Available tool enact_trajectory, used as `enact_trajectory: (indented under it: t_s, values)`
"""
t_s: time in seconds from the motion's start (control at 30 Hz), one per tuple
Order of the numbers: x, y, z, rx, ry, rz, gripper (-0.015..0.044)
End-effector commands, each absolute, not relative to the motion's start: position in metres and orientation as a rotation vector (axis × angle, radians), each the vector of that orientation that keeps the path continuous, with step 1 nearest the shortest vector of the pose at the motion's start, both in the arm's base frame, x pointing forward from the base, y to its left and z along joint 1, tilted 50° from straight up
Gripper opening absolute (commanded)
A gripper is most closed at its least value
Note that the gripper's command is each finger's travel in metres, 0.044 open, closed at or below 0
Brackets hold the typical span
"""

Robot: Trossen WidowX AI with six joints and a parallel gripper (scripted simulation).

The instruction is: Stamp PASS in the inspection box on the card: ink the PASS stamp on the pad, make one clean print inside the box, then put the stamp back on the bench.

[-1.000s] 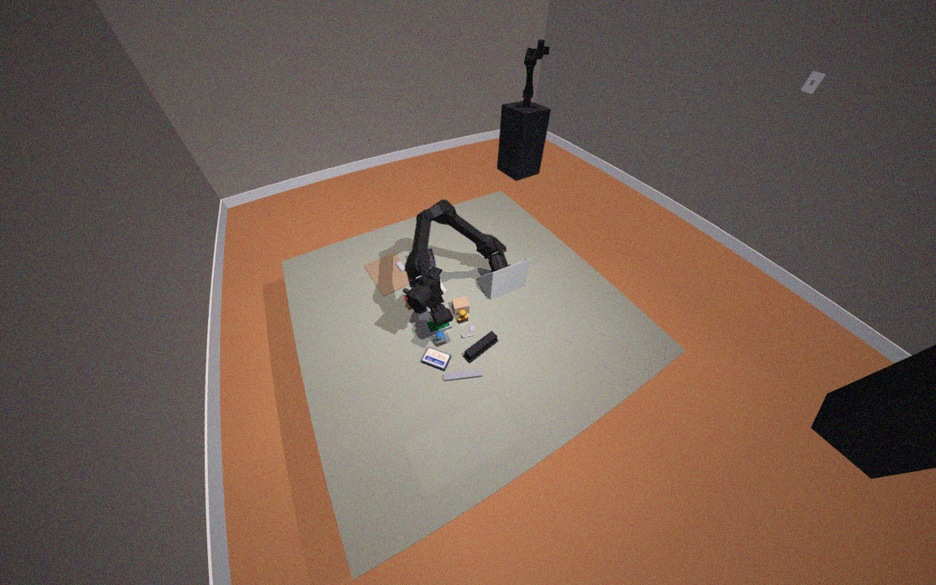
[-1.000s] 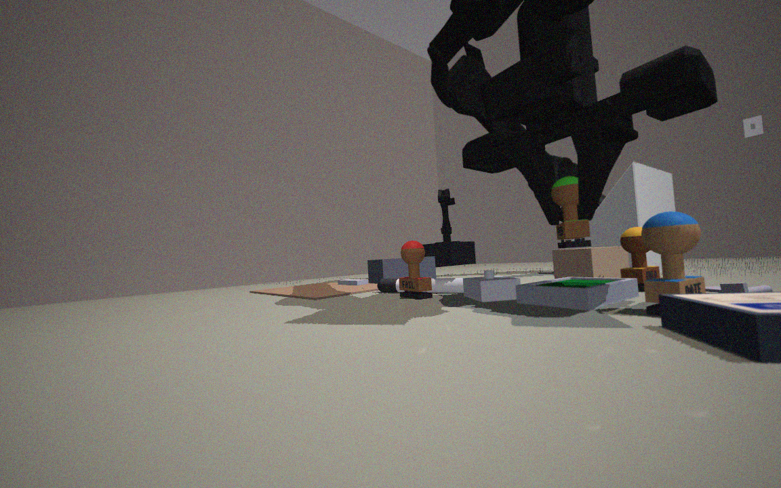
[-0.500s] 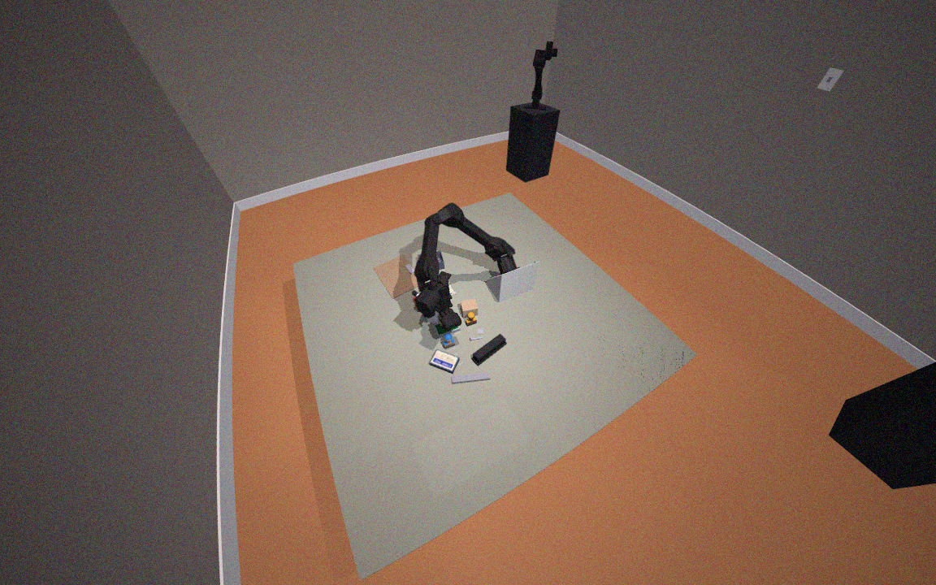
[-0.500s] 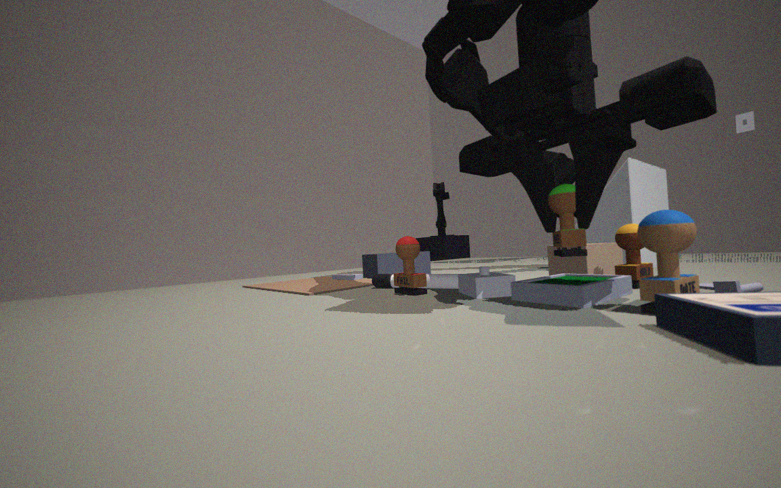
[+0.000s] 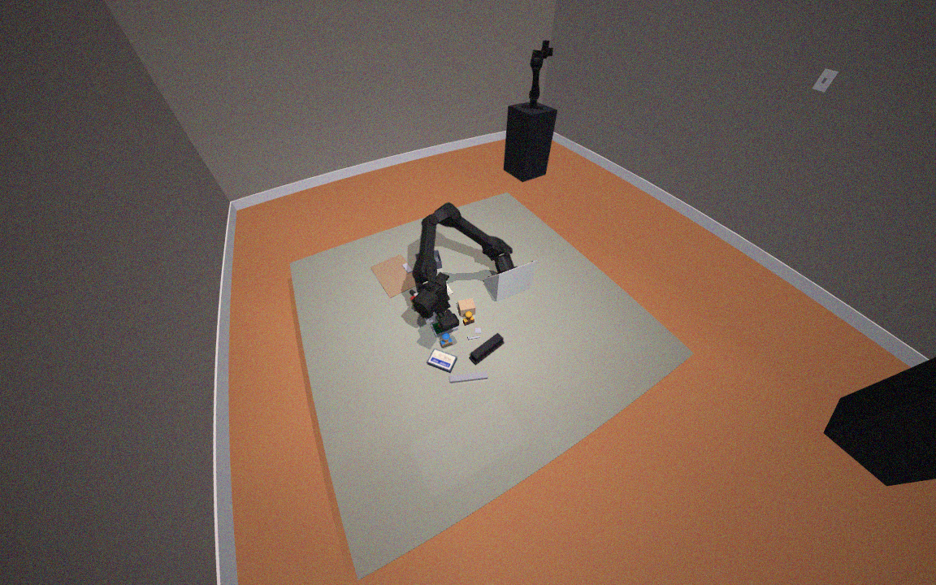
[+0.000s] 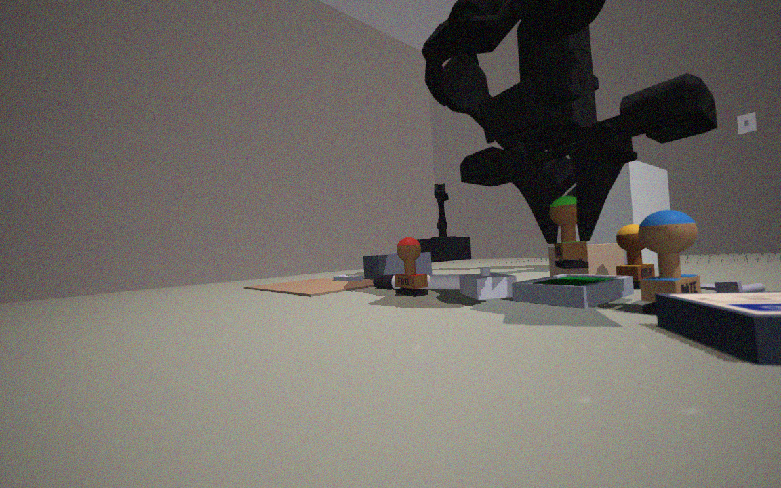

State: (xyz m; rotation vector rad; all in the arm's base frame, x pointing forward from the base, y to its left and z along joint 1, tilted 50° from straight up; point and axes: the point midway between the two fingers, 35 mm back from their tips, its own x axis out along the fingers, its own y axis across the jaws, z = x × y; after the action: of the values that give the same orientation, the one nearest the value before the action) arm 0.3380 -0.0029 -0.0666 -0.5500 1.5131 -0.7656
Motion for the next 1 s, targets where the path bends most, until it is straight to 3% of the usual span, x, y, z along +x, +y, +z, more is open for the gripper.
enact_trajectory:
  t_s: [0.0, 0.97]
  values:
    - [0.3348, -0.0059, -0.0690, -0.563, 1.519, -0.764, 0.0000]
    - [0.3334, -0.0124, -0.0741, -0.555, 1.511, -0.772, 0.0000]
